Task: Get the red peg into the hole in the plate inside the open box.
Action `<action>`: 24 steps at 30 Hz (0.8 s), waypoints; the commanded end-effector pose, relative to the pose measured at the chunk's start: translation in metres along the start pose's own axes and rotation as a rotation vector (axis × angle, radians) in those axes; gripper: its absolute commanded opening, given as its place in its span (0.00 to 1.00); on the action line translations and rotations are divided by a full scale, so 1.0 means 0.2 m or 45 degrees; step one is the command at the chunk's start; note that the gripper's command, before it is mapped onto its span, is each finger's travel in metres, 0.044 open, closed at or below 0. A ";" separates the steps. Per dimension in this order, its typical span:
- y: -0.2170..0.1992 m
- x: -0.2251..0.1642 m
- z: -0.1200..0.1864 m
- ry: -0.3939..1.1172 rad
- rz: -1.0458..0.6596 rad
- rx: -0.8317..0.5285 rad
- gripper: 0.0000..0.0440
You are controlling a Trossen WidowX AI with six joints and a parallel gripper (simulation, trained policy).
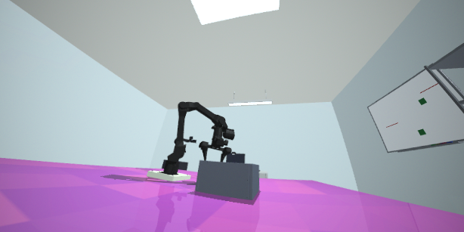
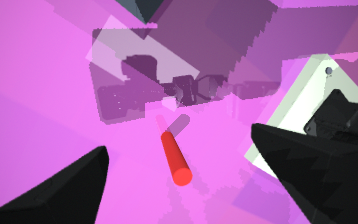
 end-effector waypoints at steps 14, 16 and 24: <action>0.06 -0.14 -0.32 0.001 0.068 0.039 0.86; 0.06 -0.15 -0.35 0.011 0.078 0.026 0.74; 0.04 -0.16 -0.40 0.035 0.082 -0.032 0.27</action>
Point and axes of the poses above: the point midway between the two fingers, 35 mm back from their tips, its own z axis back along the fingers, its own y axis across the jaws, x = y × z, the point moved 2 cm from there along z, back along the fingers, and after that the axes turned 1 degree about z, right-handed, at the moved point
